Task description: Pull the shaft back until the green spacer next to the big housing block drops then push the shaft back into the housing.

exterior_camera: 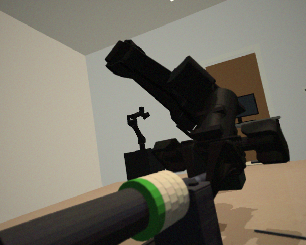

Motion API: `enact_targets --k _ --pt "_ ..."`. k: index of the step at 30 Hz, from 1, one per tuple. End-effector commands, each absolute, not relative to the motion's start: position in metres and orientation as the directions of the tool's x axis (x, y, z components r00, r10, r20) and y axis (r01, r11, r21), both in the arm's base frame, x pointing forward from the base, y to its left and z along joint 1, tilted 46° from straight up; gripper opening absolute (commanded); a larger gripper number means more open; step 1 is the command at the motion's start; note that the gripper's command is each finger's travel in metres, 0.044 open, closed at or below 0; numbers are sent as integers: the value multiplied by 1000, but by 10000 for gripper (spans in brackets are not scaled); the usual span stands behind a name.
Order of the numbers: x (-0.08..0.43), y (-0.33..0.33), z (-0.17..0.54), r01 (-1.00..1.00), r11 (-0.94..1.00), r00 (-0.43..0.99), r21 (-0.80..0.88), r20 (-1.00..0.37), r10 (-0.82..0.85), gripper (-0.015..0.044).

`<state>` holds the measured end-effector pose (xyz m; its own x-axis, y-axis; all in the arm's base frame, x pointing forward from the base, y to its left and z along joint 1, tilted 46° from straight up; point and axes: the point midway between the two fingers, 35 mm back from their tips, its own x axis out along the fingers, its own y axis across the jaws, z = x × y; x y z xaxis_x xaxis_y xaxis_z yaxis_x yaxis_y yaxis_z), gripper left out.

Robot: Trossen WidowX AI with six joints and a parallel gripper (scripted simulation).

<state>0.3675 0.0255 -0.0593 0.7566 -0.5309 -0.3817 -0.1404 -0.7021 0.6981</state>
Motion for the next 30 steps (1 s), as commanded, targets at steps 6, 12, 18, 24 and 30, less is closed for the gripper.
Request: enact_targets --k 6,12,18,24,30 --pt "366 26 -59 -144 -703 756 696 -380 -532 0" --pt "366 26 -59 -144 -703 756 696 -380 -532 0" --pt "365 26 -60 -144 -703 756 696 -380 -532 0" --pt "364 26 -60 -144 -703 756 696 -380 -532 0" --pt "364 26 -60 -144 -703 756 696 -380 -532 0"
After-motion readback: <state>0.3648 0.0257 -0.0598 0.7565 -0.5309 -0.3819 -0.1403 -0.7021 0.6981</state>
